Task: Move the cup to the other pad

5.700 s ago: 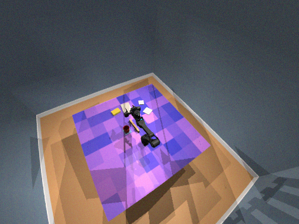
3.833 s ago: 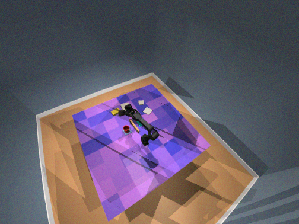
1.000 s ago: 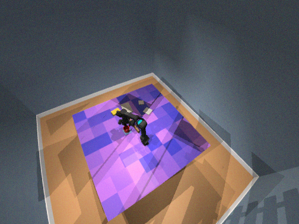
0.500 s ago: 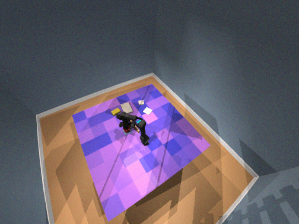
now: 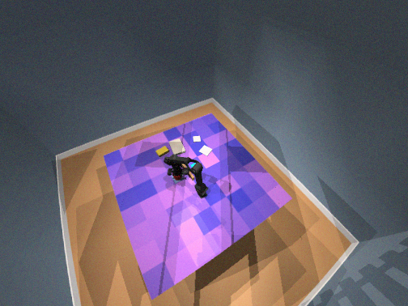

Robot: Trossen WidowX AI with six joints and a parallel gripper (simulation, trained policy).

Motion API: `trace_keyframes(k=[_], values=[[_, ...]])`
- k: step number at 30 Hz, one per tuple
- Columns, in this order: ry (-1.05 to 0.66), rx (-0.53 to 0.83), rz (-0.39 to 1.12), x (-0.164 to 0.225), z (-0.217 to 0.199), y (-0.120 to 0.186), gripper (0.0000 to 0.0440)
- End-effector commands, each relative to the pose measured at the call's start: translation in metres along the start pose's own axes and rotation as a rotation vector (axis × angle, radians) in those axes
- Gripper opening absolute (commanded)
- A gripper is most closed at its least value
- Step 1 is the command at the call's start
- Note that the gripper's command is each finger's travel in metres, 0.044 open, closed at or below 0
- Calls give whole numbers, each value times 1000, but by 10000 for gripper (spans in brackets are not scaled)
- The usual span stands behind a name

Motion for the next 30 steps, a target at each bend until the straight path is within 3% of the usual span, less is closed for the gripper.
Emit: trace_keyframes(k=[1,15,30], values=[[17,24,-2,0,-5,-8,1],[-33,-41,-8,-6,-7,19,0],[-167,-139,-14,-23,-20,69,0]])
Point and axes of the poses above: the point midway between the two fingers, 35 mm back from their tips, its own y axis back along the fingers, its own z axis across the jaws, x = y × z, the point moved 2 cm from there along y, back along the fingers, and after that the axes turned 13 degrees about -y, right-handed, at the moved point
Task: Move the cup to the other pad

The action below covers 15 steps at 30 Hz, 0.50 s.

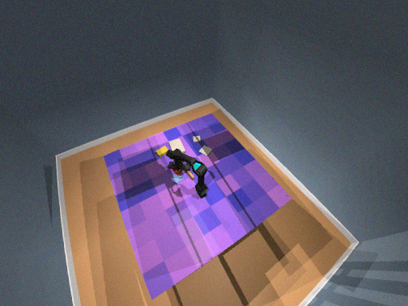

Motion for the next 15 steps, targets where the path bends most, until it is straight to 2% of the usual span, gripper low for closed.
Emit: trace_keyframes(k=[1,15], values=[[-34,-29,0,-5,0,12,0],[-156,-121,-47,-42,-4,38,0]])
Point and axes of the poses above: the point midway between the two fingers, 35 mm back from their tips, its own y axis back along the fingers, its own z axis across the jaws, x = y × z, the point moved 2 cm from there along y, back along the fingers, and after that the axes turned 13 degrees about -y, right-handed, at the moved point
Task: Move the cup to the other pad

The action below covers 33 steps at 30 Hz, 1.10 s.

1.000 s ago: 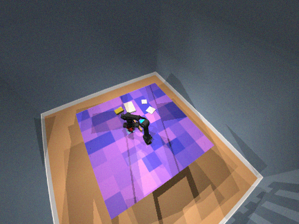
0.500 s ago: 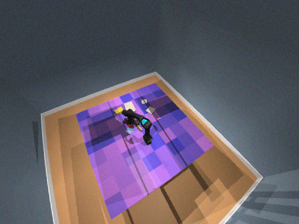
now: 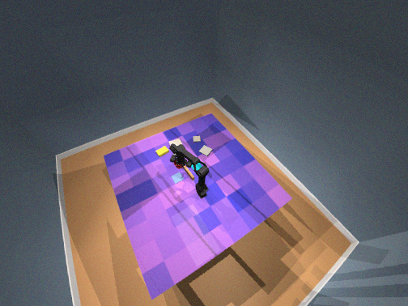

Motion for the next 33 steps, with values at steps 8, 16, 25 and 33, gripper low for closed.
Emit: trace_keyframes(k=[8,16,25,33], values=[[-81,-61,-49,-35,-1,8,0],[-144,-82,-78,-62,-8,6,0],[-209,-88,-101,-87,-19,-4,0],[-258,-82,-114,-104,-32,-18,0]])
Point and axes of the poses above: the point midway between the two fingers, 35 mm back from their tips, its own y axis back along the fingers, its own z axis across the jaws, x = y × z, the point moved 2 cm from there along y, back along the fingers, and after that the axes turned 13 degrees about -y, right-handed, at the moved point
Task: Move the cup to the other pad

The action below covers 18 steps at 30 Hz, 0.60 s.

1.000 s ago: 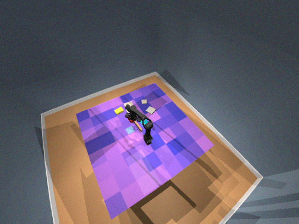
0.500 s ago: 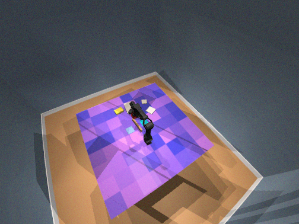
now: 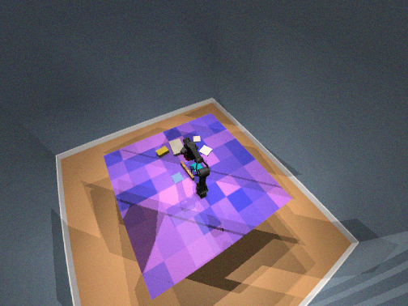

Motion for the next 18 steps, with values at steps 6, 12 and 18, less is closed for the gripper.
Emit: trace_keyframes(k=[6,12,18], values=[[-41,20,-15,-13,-14,-18,0],[-67,30,-19,-19,-24,-32,0],[-88,42,-19,-20,-35,-46,1]])
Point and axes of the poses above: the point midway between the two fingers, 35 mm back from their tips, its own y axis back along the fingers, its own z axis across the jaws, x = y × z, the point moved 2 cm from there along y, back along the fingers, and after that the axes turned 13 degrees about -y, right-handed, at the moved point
